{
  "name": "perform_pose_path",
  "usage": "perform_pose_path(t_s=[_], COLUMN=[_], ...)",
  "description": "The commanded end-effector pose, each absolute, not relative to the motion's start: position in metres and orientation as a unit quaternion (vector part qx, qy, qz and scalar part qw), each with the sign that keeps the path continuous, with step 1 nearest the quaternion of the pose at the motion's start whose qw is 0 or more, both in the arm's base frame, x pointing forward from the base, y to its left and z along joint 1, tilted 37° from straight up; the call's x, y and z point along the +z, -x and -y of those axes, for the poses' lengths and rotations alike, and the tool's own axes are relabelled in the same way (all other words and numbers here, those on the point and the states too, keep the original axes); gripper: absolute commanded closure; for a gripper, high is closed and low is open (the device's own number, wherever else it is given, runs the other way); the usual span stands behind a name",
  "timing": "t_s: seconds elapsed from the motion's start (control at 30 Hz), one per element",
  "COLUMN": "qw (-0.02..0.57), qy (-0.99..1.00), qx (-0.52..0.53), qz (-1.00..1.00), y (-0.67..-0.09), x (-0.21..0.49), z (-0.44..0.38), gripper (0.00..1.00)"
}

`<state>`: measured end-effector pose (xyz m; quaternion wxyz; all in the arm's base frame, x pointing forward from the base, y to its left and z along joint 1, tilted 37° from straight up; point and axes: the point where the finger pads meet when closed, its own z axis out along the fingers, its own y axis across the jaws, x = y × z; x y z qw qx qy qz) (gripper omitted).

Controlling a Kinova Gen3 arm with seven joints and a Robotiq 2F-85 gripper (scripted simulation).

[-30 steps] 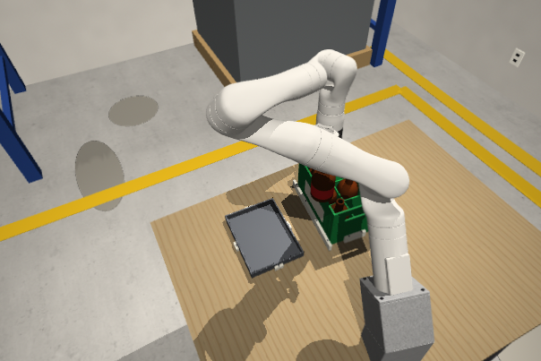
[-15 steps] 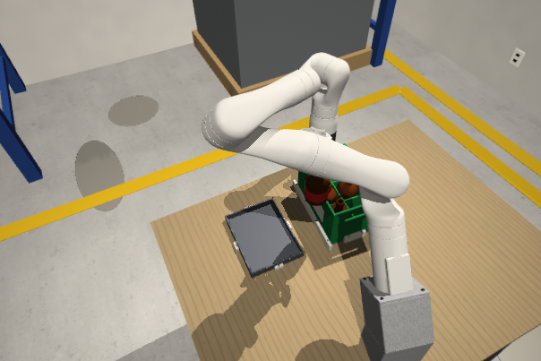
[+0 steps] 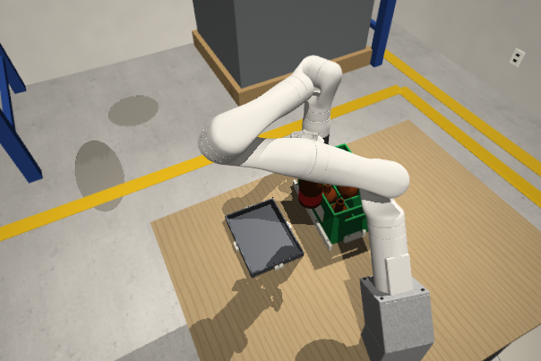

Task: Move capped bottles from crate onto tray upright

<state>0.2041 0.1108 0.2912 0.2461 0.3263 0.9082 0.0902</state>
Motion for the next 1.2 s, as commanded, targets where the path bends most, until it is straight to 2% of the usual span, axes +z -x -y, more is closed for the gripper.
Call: perform_pose_path(t_s=[0.0,1.17], qw=[0.248,0.248], qy=[-0.325,-0.325], qx=[0.09,0.09], qz=[-0.908,-0.908], y=[-0.204,-0.196], x=[0.291,0.283], z=[-0.118,-0.171], gripper=[1.0,1.0])
